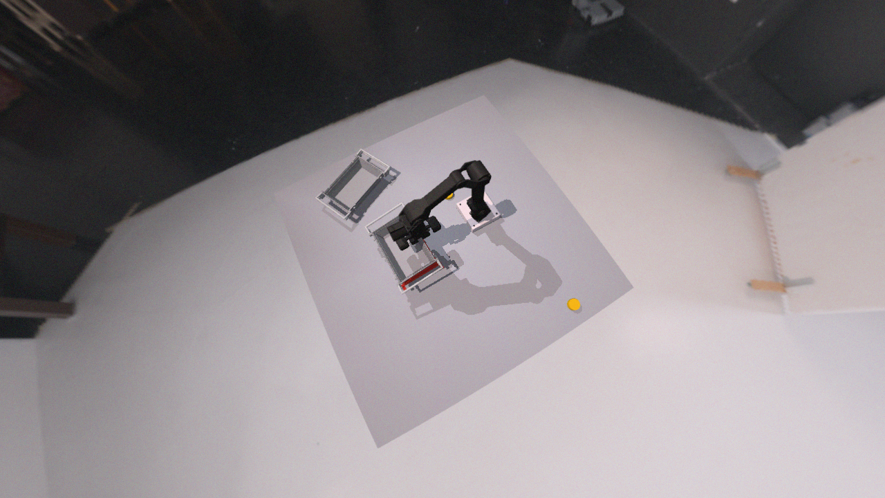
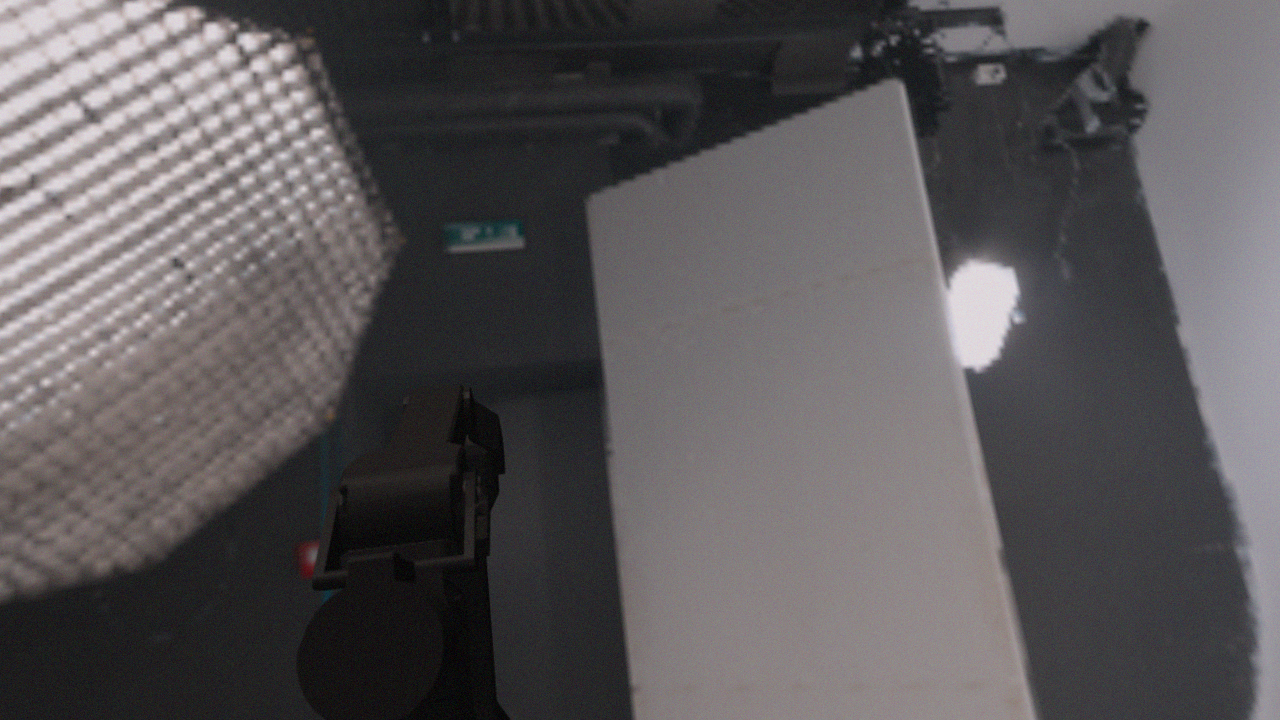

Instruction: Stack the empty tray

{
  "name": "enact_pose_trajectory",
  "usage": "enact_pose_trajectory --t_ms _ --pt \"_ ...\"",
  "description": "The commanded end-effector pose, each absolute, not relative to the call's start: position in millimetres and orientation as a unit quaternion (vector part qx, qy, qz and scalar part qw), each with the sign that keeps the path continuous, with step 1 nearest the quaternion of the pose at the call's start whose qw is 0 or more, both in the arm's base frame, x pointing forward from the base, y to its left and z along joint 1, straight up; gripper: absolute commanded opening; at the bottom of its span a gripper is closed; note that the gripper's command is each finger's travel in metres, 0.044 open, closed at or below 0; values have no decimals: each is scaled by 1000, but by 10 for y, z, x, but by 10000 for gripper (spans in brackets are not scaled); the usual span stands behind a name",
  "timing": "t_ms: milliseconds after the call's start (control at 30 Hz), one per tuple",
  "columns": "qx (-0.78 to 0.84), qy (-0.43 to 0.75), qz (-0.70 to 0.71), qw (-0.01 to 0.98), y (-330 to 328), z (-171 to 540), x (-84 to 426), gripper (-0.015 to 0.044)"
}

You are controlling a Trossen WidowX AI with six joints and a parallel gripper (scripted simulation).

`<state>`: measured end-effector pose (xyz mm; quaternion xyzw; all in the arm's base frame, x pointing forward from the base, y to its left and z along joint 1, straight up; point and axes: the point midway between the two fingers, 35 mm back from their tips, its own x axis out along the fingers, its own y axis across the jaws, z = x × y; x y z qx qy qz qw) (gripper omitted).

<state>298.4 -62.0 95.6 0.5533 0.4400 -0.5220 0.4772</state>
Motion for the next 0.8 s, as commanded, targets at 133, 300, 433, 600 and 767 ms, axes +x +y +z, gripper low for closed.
enact_pose_trajectory --t_ms 133,300,433,600,767 --pt "551 442 -524 475 -618 919 2966 0" --pt "546 448 -530 470 -613 819 2913 0" --pt "544 450 -532 468 -610 785 2895 0" --pt "544 450 -532 468 -610 785 2895 0" --pt "544 450 -532 468 -610 785 2895 0"
